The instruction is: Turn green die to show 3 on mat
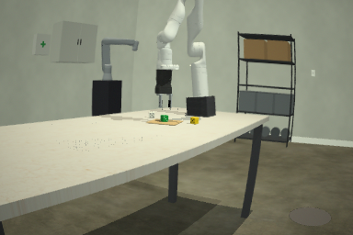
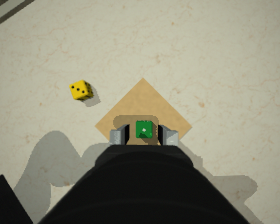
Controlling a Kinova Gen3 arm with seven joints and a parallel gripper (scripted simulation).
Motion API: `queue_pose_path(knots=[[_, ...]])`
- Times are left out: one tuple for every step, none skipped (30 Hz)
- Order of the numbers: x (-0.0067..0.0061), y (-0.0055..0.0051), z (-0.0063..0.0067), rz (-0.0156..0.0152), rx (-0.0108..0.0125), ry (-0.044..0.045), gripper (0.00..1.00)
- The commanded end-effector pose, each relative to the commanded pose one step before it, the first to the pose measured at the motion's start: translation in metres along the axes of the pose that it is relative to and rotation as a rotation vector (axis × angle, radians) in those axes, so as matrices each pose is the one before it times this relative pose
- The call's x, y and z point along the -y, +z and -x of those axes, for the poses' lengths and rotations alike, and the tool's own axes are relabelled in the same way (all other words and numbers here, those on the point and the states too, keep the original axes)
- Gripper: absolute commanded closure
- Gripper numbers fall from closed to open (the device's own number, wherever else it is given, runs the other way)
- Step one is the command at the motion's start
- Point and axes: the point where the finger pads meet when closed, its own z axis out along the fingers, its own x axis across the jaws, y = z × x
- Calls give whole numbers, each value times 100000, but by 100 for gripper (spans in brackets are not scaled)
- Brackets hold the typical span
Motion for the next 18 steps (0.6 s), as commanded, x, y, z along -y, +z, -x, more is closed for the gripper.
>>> queue_pose_path(knots=[[-295,642,-83,454,-117,80,13],[3,170,-1,1,1,1,13],[4,166,-1,0,0,0,13],[4,161,-2,-1,-1,-1,13],[3,157,-1,1,1,1,13],[3,151,-1,0,0,0,13],[4,145,-2,-1,-1,-1,13],[3,139,-1,0,0,0,13],[2,132,0,1,1,2,13],[3,124,-1,-1,-1,-1,13],[3,116,-1,0,-1,-1,13],[2,108,-1,0,0,0,13],[2,100,0,1,1,1,13],[2,91,0,0,0,1,13],[0,0,0,0,0,0,13],[0,0,0,0,0,0,13],[2,82,-1,-1,-1,-1,13],[2,73,-1,0,0,-1,13]])
